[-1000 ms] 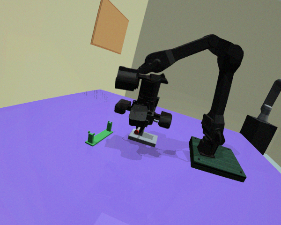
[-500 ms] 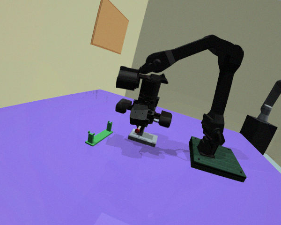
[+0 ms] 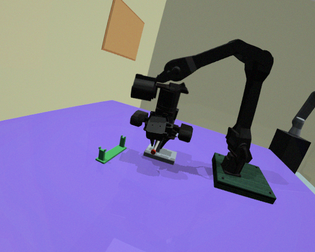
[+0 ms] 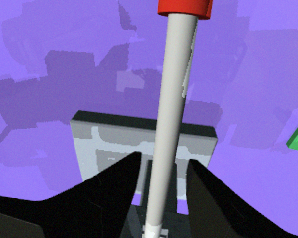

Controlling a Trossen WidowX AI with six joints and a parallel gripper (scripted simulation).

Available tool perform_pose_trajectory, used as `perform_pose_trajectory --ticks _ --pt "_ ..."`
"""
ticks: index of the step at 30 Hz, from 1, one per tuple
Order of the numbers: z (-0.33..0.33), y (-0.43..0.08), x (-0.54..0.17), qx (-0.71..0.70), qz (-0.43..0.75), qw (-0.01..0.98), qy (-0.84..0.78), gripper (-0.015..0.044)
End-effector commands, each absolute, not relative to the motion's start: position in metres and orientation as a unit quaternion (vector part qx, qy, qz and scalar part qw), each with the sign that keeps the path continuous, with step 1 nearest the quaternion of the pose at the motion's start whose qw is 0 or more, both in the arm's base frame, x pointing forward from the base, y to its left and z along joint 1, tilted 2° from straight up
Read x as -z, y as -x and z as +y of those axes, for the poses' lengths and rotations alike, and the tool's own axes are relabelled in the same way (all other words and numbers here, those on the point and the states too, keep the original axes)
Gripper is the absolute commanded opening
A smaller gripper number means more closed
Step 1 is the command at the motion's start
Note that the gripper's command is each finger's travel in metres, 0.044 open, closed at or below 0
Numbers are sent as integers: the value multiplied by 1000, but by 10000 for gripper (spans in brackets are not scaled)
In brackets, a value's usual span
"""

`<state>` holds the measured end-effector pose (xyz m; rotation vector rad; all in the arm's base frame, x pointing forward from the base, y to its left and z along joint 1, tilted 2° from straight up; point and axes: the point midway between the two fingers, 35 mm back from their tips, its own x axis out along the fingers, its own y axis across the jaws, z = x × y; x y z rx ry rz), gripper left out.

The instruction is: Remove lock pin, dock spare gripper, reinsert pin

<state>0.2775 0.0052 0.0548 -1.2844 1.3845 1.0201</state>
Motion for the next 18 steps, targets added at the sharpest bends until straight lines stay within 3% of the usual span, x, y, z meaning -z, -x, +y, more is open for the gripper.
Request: perform_pose_trajectory --ticks 1,18 --pt "5 -278 -55 -417 567 478 526 200" --pt "24 -276 -79 -421 570 473 524 200"
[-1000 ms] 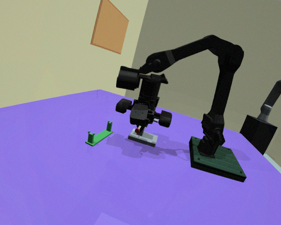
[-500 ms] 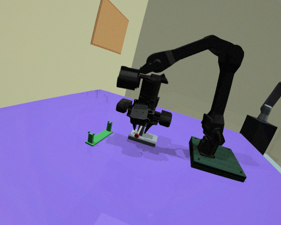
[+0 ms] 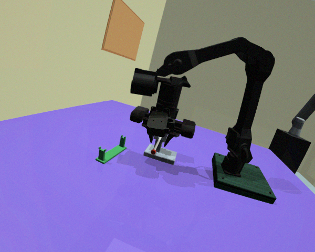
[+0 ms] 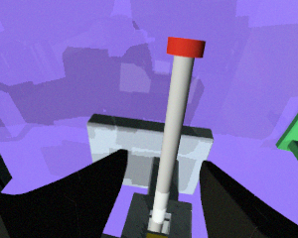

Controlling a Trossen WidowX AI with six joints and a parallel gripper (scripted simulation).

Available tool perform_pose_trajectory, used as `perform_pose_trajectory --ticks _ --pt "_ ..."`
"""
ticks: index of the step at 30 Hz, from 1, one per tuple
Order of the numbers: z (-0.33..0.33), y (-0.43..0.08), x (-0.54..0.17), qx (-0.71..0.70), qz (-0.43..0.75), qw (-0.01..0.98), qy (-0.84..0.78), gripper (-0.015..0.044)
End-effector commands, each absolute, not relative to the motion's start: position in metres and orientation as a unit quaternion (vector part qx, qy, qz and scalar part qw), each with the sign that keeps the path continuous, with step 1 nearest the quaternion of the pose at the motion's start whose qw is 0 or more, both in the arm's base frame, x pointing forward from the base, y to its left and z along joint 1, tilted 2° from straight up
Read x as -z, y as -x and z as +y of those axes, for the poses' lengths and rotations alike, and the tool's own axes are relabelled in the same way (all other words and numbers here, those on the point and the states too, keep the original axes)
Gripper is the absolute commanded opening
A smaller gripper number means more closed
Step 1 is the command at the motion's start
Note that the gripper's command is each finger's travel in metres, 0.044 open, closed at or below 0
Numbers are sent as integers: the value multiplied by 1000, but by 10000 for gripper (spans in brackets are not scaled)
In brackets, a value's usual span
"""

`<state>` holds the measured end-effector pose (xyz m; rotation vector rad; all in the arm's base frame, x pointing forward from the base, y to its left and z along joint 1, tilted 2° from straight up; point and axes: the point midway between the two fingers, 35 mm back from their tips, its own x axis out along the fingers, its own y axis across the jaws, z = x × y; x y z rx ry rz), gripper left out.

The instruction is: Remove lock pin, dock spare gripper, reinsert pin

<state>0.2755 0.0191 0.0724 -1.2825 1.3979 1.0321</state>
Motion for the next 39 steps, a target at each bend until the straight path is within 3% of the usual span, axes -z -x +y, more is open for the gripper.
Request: perform_pose_trajectory --ticks 1,26,35,39 --pt "25 -276 -81 -421 570 472 524 200" --pt "62 -276 -135 -423 572 466 527 200" --pt "58 -275 -131 -422 572 466 527 436" --pt "58 -275 -131 -422 572 466 527 440"
